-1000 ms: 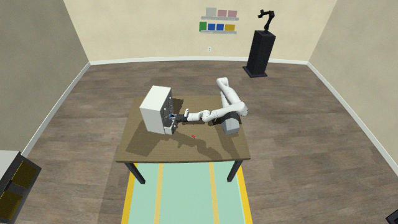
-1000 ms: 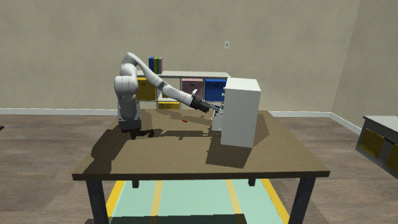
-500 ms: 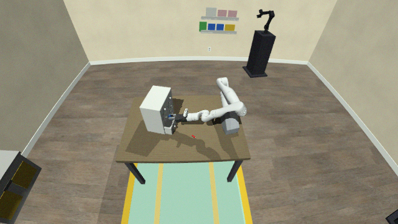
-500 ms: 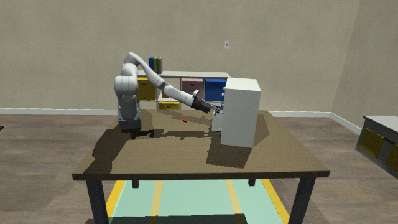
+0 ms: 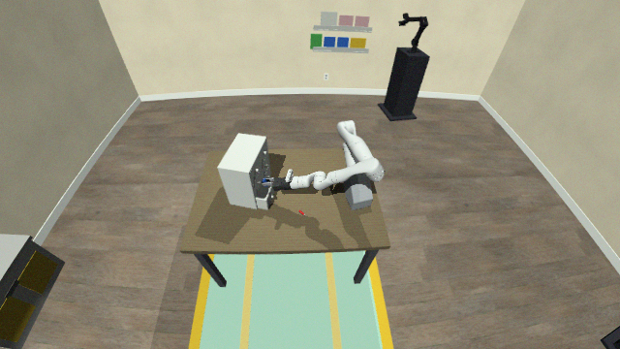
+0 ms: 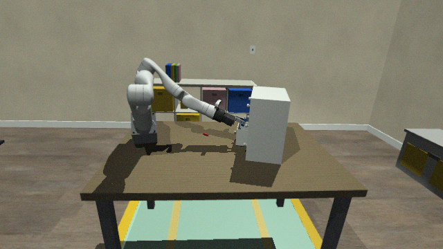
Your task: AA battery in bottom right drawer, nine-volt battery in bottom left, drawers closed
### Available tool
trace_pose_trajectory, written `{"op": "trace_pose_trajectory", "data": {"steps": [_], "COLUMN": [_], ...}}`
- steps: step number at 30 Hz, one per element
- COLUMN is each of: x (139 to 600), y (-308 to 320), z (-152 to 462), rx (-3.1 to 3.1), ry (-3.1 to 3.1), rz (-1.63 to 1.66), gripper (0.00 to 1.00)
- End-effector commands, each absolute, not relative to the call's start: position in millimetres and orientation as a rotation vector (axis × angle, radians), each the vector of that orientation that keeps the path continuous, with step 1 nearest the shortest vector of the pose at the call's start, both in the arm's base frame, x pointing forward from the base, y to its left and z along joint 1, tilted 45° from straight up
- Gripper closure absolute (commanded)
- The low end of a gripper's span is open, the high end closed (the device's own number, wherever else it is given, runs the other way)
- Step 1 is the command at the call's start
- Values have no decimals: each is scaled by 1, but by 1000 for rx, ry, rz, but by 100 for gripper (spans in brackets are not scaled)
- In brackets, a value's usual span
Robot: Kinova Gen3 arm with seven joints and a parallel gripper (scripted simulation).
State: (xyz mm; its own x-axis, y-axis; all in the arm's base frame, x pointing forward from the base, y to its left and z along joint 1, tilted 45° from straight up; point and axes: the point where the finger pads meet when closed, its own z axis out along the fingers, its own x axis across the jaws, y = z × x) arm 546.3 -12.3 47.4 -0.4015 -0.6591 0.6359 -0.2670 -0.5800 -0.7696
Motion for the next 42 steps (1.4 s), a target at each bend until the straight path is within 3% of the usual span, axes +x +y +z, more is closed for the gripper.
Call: {"op": "trace_pose_trajectory", "data": {"steps": [1,14,24,25,42], "x": [546,546,546,546,546], "y": [-11,-11,-11,-11,-11], "z": [48,48,48,48,48], "rx": [-1531,-1531,-1531,-1531,-1531], "ry": [1264,1264,1264,1264,1264], "rz": [-2064,-2064,-2064,-2064,-2064], "gripper": [49,49,19,0,0]}}
